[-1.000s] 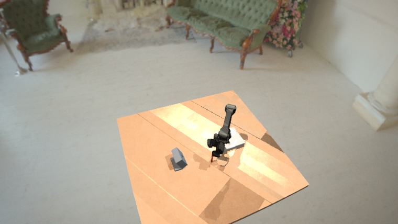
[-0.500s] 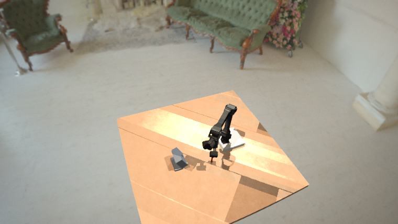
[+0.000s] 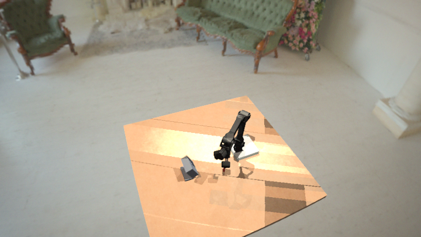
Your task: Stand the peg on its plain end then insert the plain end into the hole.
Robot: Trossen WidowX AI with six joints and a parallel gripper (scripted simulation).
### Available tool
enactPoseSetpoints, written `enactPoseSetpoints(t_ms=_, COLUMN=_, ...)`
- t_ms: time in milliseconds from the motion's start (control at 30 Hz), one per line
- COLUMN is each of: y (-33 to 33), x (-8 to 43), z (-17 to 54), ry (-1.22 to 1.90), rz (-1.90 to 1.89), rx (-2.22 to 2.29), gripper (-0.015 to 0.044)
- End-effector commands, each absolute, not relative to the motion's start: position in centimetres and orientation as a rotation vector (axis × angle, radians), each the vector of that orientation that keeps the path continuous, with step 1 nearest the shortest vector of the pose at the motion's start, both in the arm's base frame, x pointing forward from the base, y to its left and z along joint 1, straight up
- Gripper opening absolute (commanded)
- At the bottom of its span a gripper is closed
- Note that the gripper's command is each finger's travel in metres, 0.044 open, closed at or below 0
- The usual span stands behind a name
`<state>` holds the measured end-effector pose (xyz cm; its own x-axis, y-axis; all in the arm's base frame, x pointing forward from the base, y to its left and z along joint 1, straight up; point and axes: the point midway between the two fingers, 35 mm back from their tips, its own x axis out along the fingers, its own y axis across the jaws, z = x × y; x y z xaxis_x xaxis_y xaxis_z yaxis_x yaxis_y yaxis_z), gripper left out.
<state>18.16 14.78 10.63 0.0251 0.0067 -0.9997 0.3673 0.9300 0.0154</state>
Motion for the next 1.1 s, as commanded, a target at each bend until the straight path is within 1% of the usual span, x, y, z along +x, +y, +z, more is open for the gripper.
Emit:
enactPoseSetpoints(t_ms=0, y=14.8, x=18.1, z=10.1, ry=1.536, rz=-0.283, rx=0.297, gripper=0.044)
enactPoseSetpoints(t_ms=1067, y=14.9, x=18.3, z=5.0, ry=1.536, rz=-0.283, rx=0.297, gripper=0.044)
